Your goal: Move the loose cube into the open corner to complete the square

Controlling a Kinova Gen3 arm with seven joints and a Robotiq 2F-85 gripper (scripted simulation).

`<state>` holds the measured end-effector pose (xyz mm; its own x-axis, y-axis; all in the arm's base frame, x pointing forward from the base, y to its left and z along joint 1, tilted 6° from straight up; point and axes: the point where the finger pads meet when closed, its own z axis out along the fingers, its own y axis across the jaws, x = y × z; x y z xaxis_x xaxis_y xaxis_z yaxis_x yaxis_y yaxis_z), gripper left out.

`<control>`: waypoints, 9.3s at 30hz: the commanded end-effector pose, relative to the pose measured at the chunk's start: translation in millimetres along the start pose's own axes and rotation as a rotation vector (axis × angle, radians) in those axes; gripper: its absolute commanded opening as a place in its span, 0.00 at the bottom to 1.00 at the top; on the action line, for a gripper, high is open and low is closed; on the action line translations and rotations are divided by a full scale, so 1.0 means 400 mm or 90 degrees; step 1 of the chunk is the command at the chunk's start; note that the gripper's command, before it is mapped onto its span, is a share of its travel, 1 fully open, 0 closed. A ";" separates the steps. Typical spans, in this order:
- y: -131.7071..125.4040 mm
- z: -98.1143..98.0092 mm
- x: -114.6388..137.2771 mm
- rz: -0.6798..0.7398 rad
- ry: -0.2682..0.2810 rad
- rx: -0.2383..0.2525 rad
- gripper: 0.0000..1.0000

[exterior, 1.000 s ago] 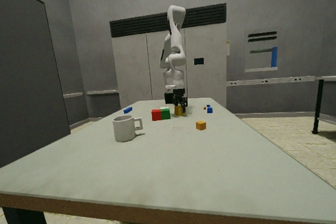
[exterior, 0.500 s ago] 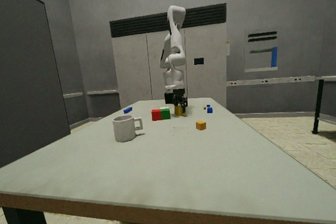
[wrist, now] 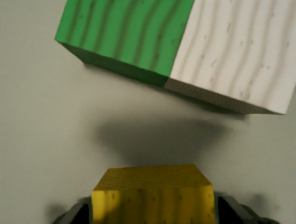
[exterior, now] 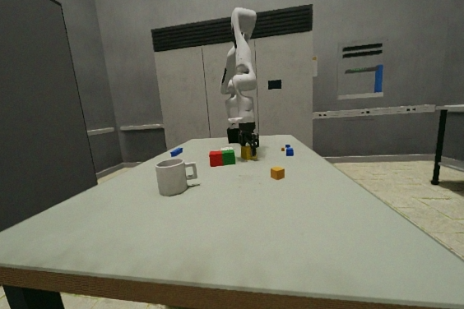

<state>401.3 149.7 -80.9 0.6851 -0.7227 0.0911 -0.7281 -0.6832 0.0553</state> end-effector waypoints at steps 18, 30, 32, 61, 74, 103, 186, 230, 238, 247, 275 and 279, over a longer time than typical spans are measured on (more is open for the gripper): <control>-0.002 -0.002 0.000 0.000 0.000 0.001 0.10; -0.002 -0.002 0.000 0.000 0.000 0.001 0.10; -0.002 -0.002 0.000 0.000 0.000 0.001 0.10; -0.002 -0.041 0.000 0.000 0.000 0.001 0.10; -0.001 -0.106 0.000 0.000 0.000 0.001 0.10; -0.001 -0.206 0.000 0.000 0.000 0.001 0.10; 0.266 -0.206 0.310 0.233 0.000 0.001 0.10; 0.266 -0.206 0.310 0.233 0.000 0.001 0.10; 0.266 -0.204 0.310 0.233 0.000 0.001 0.10; 0.266 -0.196 0.310 0.233 0.000 0.001 0.10; 0.266 -0.117 0.310 0.233 0.000 0.001 0.10; 0.266 -0.104 0.310 0.233 0.000 0.001 0.10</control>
<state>408.9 -6.0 -17.6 0.3817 -0.9183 0.1049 -0.9239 -0.3825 0.0132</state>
